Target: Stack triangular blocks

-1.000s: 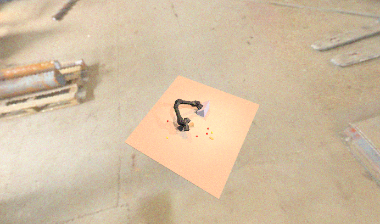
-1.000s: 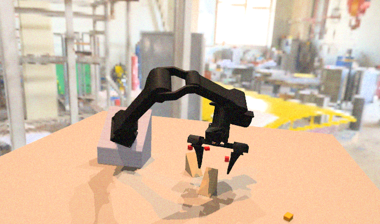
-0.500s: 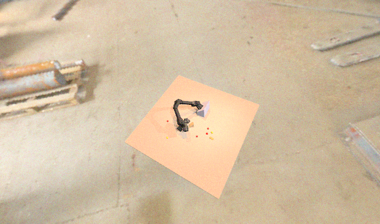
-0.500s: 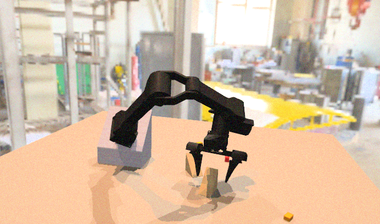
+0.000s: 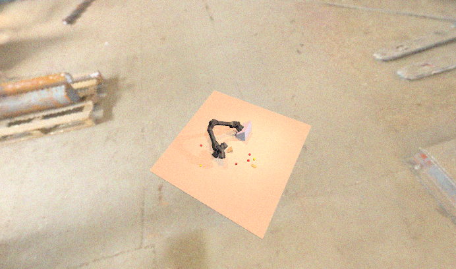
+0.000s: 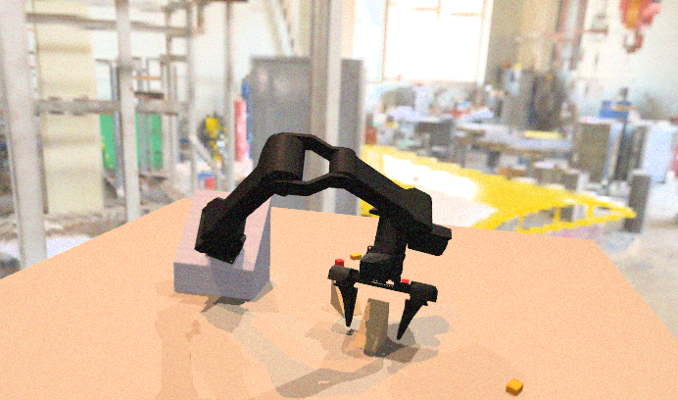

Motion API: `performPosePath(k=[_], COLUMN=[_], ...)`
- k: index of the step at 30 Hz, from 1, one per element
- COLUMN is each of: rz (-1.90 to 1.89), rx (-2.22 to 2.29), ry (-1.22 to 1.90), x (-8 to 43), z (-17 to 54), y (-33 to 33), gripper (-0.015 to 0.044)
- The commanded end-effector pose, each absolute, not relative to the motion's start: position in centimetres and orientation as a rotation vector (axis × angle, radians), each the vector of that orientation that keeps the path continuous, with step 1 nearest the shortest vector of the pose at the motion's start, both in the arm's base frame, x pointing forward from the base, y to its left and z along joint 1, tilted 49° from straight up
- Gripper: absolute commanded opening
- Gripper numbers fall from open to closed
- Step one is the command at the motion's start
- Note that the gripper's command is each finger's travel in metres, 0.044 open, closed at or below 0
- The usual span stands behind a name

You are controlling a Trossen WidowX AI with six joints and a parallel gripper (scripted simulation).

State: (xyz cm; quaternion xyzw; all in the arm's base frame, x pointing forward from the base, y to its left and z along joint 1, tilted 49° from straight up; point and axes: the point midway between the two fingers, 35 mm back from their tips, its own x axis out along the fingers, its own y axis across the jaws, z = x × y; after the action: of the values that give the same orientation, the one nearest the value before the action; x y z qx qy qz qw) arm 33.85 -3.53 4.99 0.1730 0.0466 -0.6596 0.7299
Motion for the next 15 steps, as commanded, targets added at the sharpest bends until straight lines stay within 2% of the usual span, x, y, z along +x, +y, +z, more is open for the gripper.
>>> performPosePath(k=[1,10,15], rz=[-1.449,-1.449,-1.449], rx=[0.374,0.374,0.374], ry=[0.097,0.097,0.097], x=[33.87,33.87,33.87], z=[5.01,5.01,5.01], y=[-3.77,-3.77,-3.77], gripper=[0.0414,0.0177,0.0144])
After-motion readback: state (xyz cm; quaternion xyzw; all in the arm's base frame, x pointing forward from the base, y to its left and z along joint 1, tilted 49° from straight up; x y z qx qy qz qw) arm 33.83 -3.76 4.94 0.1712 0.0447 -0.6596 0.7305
